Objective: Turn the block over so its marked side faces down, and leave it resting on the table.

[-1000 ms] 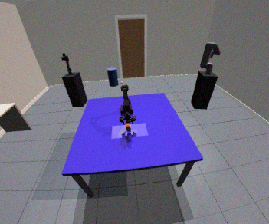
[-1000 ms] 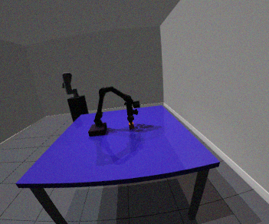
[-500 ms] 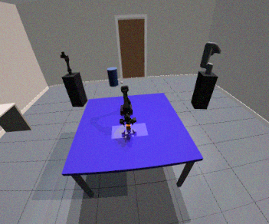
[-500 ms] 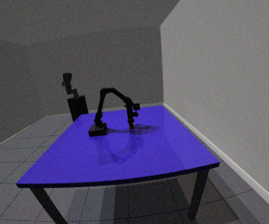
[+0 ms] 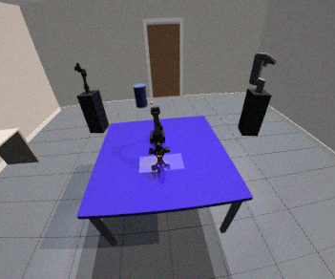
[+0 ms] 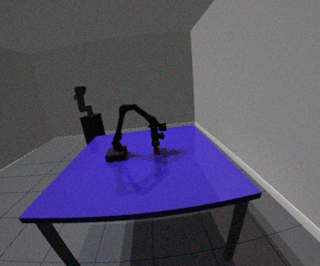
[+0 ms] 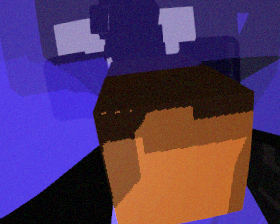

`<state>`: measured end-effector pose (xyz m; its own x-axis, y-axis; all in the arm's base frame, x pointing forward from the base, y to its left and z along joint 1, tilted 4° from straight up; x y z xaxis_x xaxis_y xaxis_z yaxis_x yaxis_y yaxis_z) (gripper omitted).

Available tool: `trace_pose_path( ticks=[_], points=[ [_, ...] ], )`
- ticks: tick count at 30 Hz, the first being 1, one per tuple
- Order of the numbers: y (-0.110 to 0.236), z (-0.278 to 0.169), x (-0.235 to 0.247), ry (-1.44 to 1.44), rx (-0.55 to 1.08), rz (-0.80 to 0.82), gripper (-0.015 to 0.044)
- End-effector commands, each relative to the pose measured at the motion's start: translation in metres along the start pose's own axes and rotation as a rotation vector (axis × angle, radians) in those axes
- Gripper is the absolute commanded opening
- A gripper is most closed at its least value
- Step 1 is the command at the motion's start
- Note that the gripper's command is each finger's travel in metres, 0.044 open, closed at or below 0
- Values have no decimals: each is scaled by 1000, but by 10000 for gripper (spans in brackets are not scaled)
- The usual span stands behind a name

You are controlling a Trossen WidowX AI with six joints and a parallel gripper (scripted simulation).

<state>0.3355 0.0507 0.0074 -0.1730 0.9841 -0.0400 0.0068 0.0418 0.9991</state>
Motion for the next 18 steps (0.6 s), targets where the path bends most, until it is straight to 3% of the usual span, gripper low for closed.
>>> trace_pose_path(
  ticks=[1,11,15,18],
  points=[
    [0,0,-1,5,-2,-5,170],
    [0,0,-1,5,-2,-5,103],
    [19,1,-1,7,-2,-4,0],
    [30,1,-1,5,-2,-4,0]
  ],
)
Point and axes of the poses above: the point midway between the two fingers, 35 mm back from their tips, its own y axis back along the fingers, its own x axis across the jaws, z = x × y, the point moved 1 cm from there along y, back along the fingers, and after that the axes turned 1 degree about -y, right-handed, at the moved point
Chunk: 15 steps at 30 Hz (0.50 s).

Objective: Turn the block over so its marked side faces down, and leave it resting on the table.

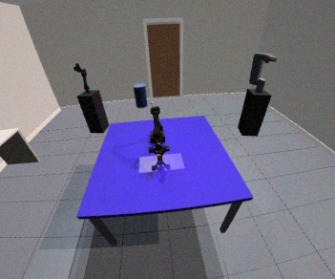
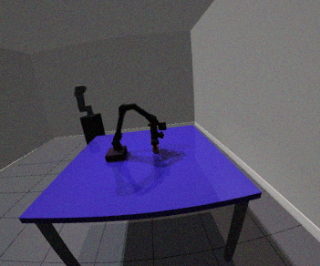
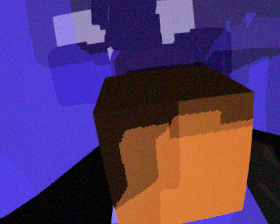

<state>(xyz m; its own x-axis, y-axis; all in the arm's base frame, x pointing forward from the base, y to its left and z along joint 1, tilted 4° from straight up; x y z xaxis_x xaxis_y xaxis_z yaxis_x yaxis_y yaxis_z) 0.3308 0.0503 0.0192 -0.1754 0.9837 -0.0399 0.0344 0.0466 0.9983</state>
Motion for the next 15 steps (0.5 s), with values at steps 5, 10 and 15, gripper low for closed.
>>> trace_pose_path(
  ticks=[5,10,15],
  points=[
    [18,5,-1,2,-33,-4,0],
    [15,5,-1,2,-103,-2,0],
    [12,5,-1,1,-184,1,0]
  ],
)
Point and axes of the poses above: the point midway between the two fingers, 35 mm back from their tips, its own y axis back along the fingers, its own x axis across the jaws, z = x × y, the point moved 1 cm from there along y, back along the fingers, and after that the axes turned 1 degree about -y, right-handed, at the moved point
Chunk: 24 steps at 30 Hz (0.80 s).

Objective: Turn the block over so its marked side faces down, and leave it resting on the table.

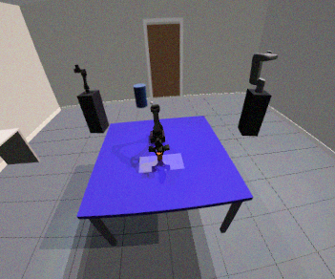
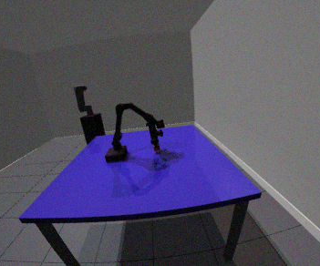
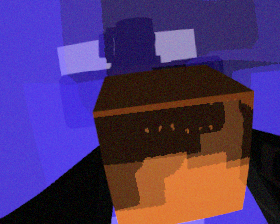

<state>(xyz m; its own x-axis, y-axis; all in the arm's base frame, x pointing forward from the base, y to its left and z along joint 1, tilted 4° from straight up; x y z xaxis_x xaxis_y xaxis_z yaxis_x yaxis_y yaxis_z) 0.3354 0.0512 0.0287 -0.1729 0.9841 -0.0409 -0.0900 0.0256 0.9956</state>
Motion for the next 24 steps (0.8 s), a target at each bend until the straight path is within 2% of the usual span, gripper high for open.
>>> trace_pose_path(
  ticks=[1,24],
  points=[
    [2,1,0,4,-74,2,0],
    [1,-9,0,6,-421,7,0]
  ],
)
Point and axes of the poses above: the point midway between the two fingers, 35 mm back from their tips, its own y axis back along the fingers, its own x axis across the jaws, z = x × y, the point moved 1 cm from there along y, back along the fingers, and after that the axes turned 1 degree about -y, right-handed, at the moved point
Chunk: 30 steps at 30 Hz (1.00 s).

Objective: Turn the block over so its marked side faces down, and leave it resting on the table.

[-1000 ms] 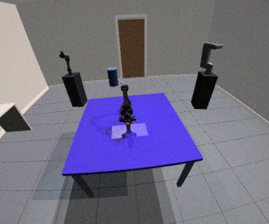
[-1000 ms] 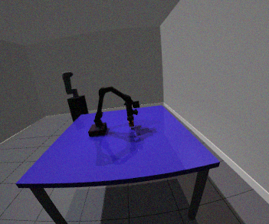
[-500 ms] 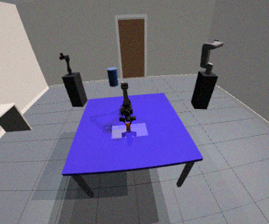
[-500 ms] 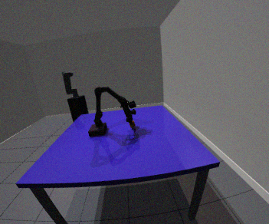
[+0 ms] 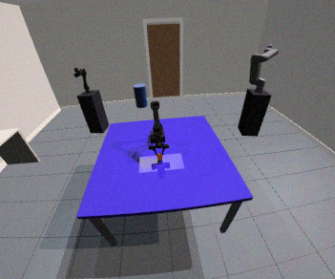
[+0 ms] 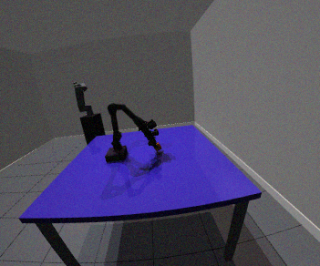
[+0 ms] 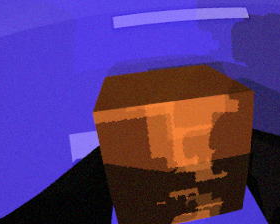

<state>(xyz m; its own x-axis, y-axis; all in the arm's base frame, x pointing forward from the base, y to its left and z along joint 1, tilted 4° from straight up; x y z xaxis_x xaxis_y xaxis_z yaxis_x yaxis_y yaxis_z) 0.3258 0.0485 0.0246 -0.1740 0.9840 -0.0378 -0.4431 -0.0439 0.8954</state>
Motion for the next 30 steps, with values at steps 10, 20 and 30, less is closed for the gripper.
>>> trace_pose_path(
  ticks=[10,20,30],
  points=[
    [-9,3,0,3,-108,7,0],
    [-29,-1,0,0,-248,12,0],
    [-35,-8,0,0,-388,14,0]
  ],
)
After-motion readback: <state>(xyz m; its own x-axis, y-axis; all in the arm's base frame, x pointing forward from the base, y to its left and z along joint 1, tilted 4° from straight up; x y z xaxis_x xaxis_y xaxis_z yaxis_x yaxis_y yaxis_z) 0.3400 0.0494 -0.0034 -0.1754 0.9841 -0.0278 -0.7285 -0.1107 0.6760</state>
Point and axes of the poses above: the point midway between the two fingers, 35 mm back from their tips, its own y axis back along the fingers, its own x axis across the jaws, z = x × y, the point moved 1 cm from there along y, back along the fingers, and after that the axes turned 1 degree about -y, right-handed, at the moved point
